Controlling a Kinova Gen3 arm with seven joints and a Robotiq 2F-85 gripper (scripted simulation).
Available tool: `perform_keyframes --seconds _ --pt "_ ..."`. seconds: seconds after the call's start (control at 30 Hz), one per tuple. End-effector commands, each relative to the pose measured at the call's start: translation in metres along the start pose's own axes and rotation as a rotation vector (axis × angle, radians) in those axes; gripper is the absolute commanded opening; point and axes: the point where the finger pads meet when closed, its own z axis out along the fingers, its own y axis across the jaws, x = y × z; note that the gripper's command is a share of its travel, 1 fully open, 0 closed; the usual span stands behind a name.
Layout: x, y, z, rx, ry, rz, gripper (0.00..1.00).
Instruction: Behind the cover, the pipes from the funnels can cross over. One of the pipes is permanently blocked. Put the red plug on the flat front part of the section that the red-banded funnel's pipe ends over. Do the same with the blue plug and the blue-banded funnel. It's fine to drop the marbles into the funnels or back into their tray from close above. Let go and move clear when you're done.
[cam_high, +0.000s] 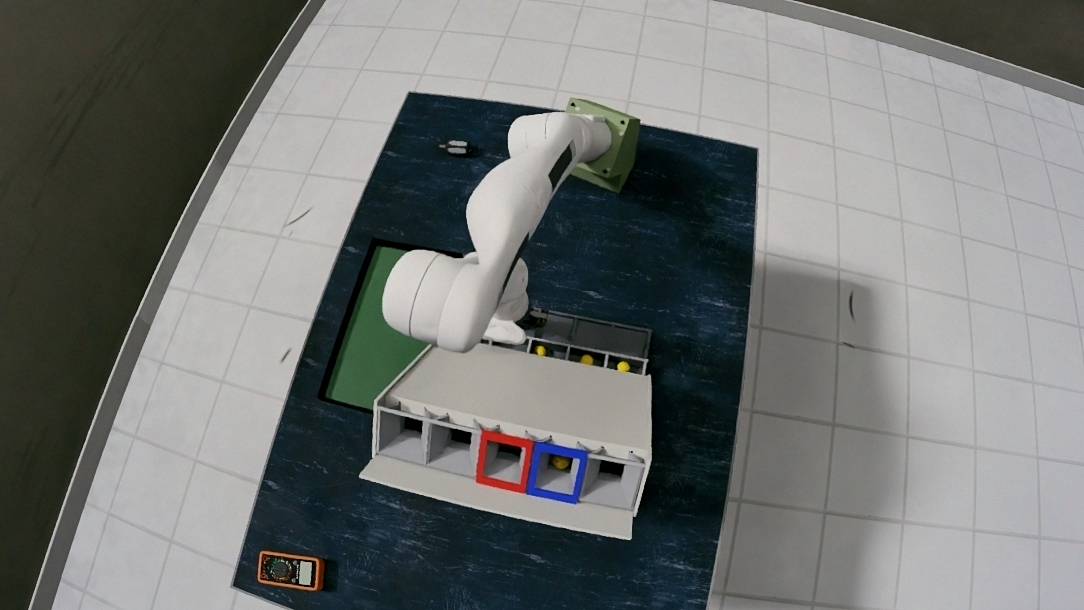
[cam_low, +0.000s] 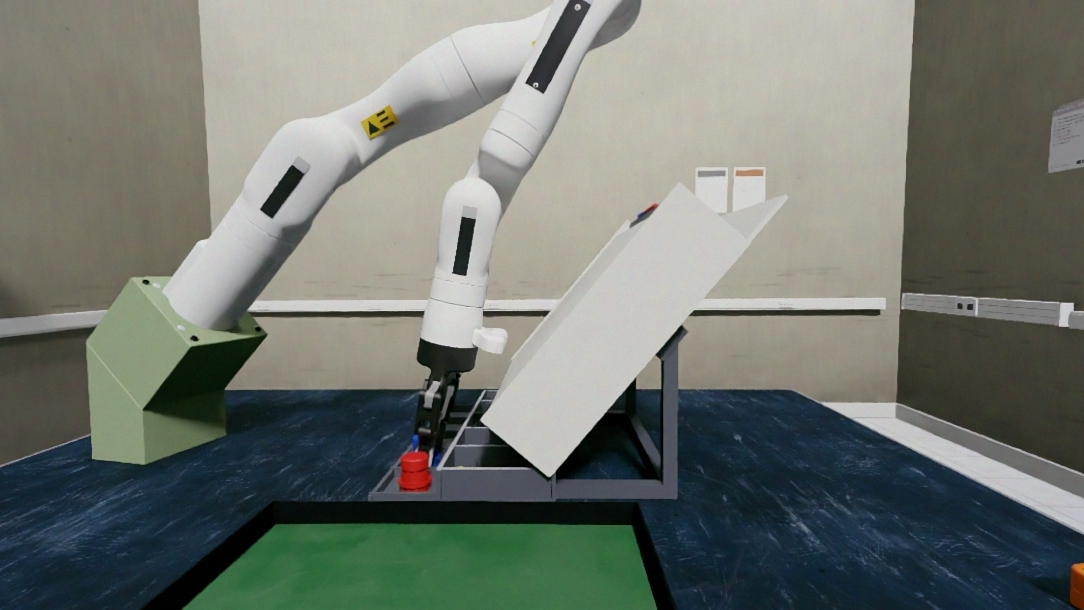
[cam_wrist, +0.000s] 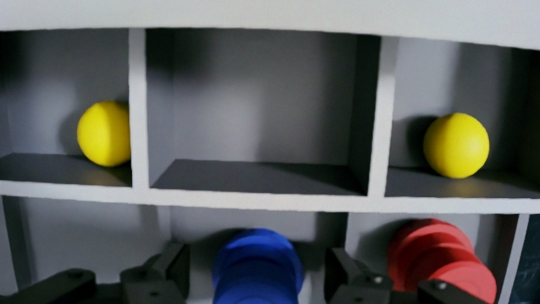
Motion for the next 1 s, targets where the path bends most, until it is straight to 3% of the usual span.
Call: perform_keyframes --seconds 0.0,0.33,0.37,0.9,0.93,0.97 --pt "0.000 0.000 0.000 0.000 0.001 0.000 0.65" --pt "0.000 0.000 0.000 0.000 0.001 0.000 0.65" --pt "-0.005 -0.001 -0.020 -0.018 0.199 -0.004 0.65" --pt "-0.005 -0.001 -0.020 -0.018 0.199 -0.004 0.65" --pt "-0.009 -0.001 -0.040 -0.018 0.198 -0.005 0.65" --pt "-0.009 -0.001 -0.040 -0.018 0.198 -0.005 0.65"
